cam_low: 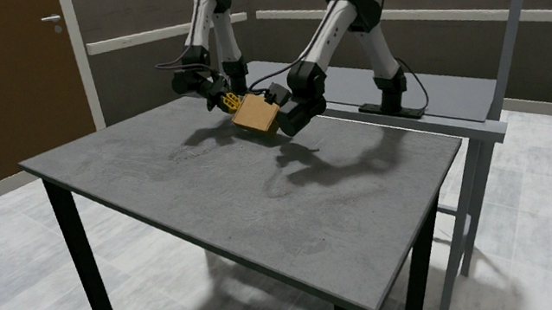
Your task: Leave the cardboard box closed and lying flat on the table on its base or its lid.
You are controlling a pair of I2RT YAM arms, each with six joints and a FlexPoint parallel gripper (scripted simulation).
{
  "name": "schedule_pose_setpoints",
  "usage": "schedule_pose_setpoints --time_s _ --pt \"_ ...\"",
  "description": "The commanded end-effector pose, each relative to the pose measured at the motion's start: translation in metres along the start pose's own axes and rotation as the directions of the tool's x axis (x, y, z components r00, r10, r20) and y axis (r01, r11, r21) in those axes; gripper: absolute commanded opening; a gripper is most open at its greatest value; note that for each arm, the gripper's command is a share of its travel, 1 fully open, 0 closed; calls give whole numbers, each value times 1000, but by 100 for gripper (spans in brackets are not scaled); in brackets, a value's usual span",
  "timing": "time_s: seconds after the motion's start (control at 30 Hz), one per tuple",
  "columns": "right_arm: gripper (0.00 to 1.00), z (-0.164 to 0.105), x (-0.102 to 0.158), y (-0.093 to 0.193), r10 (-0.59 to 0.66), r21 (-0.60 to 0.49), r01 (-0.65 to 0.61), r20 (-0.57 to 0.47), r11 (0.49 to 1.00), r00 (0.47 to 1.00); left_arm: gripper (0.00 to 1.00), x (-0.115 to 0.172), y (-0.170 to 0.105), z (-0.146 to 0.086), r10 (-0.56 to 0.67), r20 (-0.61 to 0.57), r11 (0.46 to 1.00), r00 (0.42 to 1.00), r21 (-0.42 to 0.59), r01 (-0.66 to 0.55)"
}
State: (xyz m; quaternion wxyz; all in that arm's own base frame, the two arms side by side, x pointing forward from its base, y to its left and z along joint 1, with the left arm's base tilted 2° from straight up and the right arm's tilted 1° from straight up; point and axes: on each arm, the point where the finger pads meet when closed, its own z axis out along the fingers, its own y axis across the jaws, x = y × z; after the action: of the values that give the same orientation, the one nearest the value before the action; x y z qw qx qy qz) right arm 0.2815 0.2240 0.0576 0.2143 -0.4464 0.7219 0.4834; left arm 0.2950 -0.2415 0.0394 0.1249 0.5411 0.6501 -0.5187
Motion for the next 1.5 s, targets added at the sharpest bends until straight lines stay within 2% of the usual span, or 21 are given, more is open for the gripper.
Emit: schedule_pose_setpoints --time_s 0.0,0.43,0.63,0.73,0.9,1.0,1.47 --pt "0 -1 -27 10 -85 -8 85 29 996 996 0 -20 -4 1 49 20 999 999 4 -49" --pt "0 -1 -28 9 -101 -1 101 32 995 994 0 -19 -4 2 60 21 998 998 -3 -60" --pt "0 1 -21 11 -90 -4 90 25 996 996 0 -13 -9 4 43 18 999 999 4 -43" --pt "0 2 -15 12 -79 -6 79 19 997 997 0 -19 -9 1 67 21 998 998 -8 -67" --pt "0 1 -17 11 -89 -2 89 22 996 996 0 -9 -7 6 38 17 999 999 5 -38" --pt "0 2 -17 11 -93 2 93 19 996 995 0 -18 -10 1 72 20 997 997 -12 -72" --pt "0 1 -19 10 -122 19 122 21 992 992 0 -14 -6 4 84 18 996 996 -20 -84"
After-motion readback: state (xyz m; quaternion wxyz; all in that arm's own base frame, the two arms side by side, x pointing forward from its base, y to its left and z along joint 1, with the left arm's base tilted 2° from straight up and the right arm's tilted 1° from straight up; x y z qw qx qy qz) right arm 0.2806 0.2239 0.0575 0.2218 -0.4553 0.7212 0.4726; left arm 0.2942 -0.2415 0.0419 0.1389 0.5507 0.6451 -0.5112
